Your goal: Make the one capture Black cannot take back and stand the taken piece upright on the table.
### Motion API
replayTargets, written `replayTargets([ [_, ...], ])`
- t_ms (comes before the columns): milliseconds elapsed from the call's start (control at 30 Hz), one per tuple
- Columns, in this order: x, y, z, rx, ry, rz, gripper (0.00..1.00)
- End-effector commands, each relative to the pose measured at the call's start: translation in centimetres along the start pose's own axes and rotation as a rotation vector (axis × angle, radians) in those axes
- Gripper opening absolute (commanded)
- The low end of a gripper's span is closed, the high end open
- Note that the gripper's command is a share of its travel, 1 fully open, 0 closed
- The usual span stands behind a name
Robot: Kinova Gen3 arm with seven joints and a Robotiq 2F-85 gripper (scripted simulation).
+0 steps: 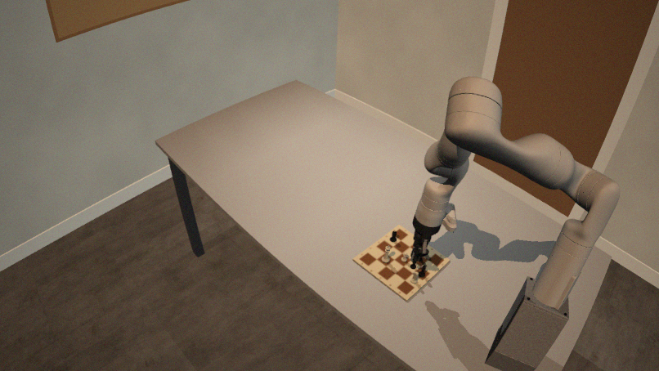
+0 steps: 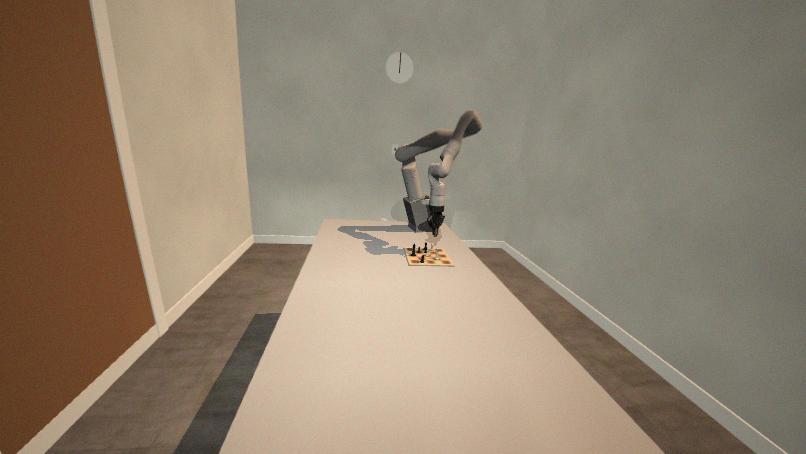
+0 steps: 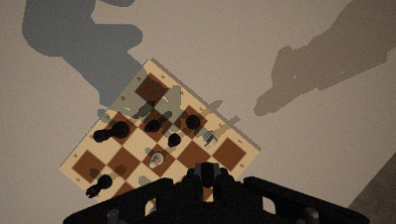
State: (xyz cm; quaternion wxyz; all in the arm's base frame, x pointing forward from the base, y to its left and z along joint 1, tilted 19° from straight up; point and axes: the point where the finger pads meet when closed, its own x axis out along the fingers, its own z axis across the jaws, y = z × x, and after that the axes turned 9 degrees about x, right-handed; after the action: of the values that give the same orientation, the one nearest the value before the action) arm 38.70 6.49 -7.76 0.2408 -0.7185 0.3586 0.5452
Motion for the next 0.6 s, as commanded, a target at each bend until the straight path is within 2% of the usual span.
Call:
replayTargets([
  [0,-0.6,2.3,2.2,-0.032,0.006,0.014,0.0],
  [133,-1.0,4.9,3.4,-0.064,0.019,0.042,0.0],
  [233,-1.2,6.2,3.9,-0.078,0.024,0.057,0.0],
  [567,-1.3,6.6,4.0,-0.084,0.027,0.063,0.0],
])
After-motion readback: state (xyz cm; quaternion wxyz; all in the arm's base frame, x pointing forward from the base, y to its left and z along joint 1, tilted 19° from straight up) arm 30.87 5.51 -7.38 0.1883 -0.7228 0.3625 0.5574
